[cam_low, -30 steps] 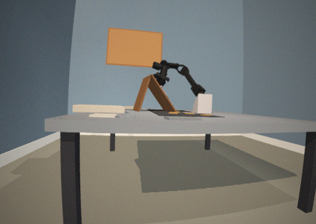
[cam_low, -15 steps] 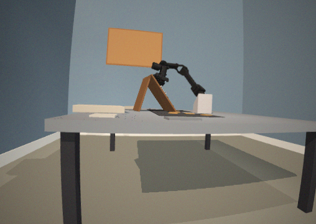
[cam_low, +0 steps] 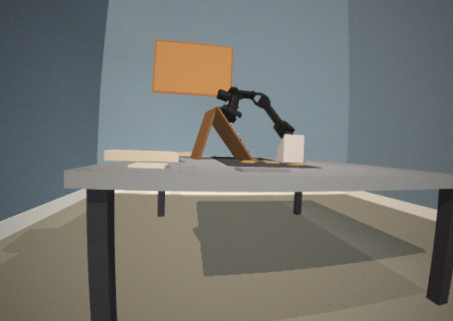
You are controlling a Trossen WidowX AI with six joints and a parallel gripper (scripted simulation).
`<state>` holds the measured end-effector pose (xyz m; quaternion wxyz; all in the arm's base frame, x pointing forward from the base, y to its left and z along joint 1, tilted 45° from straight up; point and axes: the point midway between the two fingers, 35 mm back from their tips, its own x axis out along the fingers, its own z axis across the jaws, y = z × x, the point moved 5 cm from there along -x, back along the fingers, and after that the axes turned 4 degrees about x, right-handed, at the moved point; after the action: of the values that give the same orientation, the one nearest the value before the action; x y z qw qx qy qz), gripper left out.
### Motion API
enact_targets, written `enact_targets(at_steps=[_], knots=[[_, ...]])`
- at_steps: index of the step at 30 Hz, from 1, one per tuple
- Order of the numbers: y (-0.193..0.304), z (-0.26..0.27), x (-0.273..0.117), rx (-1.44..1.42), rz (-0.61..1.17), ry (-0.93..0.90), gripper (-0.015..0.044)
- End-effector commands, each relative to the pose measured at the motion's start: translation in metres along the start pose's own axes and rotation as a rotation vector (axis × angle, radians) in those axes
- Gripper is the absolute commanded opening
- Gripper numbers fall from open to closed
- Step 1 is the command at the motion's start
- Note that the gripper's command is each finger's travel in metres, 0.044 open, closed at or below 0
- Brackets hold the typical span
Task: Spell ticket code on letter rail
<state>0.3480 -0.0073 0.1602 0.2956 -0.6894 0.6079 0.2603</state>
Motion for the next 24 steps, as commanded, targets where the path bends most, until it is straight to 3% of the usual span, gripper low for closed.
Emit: enact_targets(at_steps=[1, 24], knots=[[0.0002, -0.0033, -0.0014, -0.001, -0.002, 0.004, 0.0000], [-0.0011, -0.0110, -0.0017, -0.001, -0.002, 0.004, 0.0000]])
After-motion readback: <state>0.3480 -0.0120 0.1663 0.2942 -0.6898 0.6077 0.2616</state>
